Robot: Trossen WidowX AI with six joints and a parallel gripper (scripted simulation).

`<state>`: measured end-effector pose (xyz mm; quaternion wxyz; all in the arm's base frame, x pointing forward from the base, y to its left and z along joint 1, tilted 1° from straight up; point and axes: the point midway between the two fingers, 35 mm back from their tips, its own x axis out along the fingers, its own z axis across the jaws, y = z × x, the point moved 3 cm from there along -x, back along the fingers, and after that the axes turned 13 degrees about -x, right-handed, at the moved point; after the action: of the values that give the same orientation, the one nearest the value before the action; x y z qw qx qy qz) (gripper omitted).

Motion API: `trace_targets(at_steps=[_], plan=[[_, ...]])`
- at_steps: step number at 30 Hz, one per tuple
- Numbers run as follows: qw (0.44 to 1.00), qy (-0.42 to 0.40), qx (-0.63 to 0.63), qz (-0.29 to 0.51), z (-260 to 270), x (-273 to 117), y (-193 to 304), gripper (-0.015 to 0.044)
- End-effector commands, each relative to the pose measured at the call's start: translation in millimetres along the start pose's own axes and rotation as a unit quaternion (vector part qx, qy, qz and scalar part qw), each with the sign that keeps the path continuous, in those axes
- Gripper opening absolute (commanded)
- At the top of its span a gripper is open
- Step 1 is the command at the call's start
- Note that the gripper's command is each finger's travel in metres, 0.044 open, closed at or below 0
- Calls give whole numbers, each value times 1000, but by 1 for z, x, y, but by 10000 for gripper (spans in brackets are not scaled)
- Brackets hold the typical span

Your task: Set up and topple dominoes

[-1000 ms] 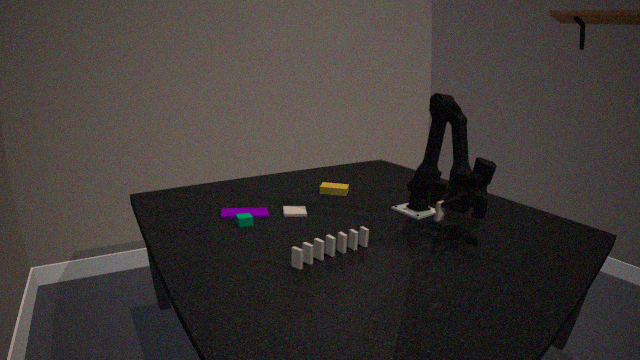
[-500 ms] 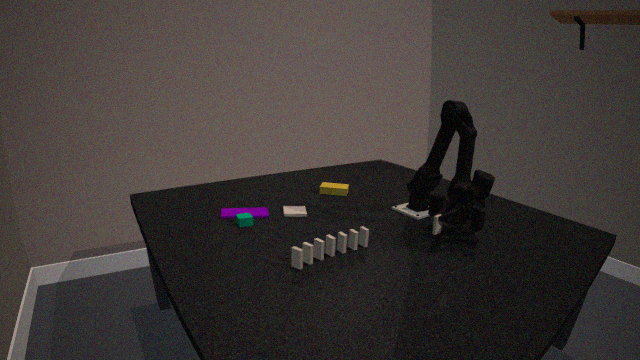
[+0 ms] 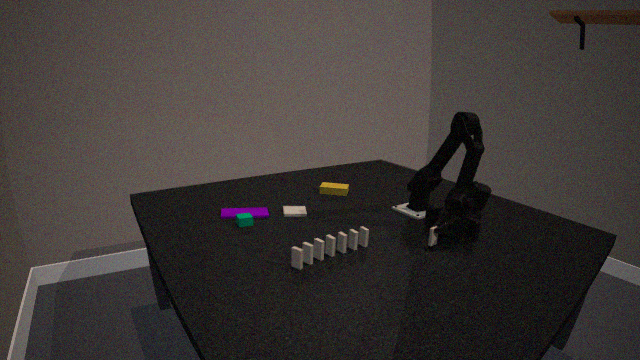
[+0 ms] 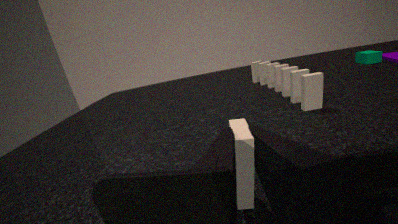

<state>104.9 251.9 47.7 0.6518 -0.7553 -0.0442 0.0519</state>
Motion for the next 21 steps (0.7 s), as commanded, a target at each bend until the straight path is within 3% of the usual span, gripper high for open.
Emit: trace_targets(at_steps=[1,11,21], plan=[[1000,-3,-2,1,-2,0,8,29],[1000,-3,-2,1,-2,0,8,29],[1000,-3,-2,1,-2,0,8,291]])
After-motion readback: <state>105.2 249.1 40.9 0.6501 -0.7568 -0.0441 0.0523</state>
